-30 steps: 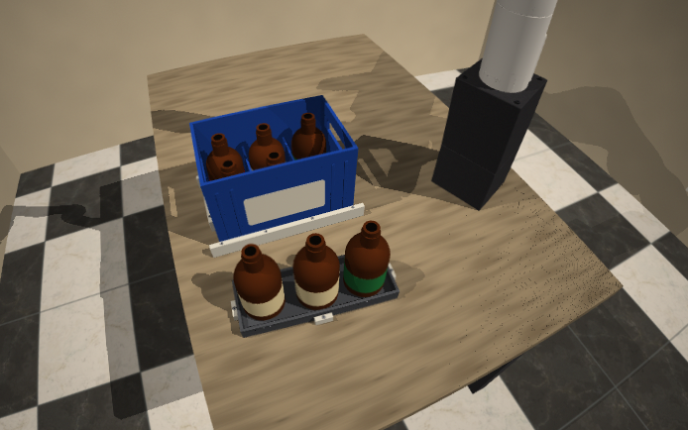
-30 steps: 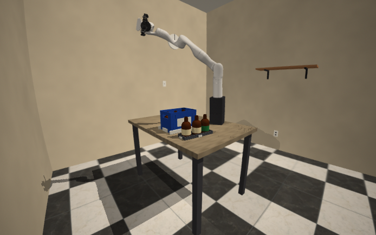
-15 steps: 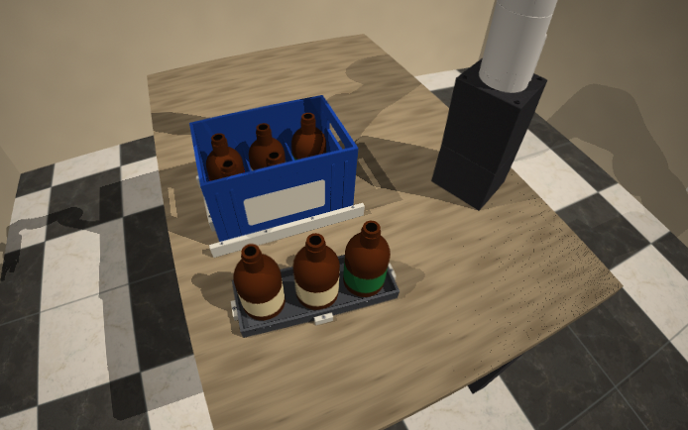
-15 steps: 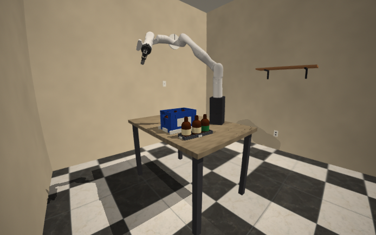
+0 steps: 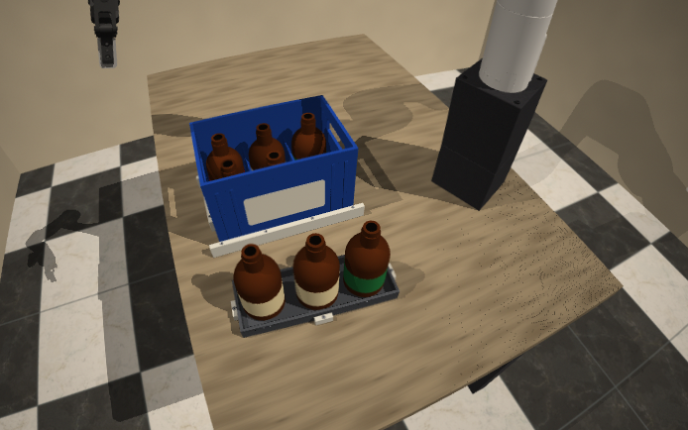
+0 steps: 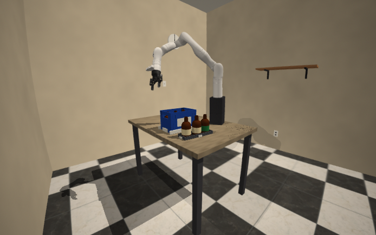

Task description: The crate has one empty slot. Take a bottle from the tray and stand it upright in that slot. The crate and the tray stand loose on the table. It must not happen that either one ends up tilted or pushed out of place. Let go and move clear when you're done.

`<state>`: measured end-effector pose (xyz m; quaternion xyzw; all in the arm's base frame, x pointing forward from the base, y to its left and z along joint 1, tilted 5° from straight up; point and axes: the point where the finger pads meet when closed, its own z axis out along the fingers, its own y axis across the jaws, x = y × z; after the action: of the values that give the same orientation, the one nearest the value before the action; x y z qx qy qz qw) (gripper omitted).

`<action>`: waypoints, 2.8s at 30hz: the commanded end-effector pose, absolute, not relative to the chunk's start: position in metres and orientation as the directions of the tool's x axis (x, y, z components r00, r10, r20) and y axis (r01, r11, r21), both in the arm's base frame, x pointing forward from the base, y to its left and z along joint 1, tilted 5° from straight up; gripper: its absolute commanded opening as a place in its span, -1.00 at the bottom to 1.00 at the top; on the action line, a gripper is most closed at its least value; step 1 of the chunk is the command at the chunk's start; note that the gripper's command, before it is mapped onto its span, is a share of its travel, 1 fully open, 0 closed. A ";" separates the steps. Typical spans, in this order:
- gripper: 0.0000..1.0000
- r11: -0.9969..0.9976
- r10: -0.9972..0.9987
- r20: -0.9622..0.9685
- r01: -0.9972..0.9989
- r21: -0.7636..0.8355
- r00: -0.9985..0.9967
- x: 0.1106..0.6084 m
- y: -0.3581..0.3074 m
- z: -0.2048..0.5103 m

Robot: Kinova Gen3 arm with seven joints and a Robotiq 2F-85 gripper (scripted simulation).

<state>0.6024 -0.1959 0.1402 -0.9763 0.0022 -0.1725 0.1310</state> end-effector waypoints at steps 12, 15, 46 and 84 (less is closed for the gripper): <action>1.00 -0.919 0.389 0.170 0.395 -0.001 0.905 0.464 -0.208 0.025; 1.00 -0.887 0.459 0.137 0.462 0.016 0.878 0.440 -0.209 0.013; -1.00 -0.810 0.587 0.079 0.586 0.028 0.806 0.392 -0.206 -0.007; -1.00 -0.816 0.577 0.076 0.577 0.024 0.813 0.411 -0.163 -0.006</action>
<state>0.4008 -0.1875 -0.0074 -0.9532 -0.2997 -0.0387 0.0008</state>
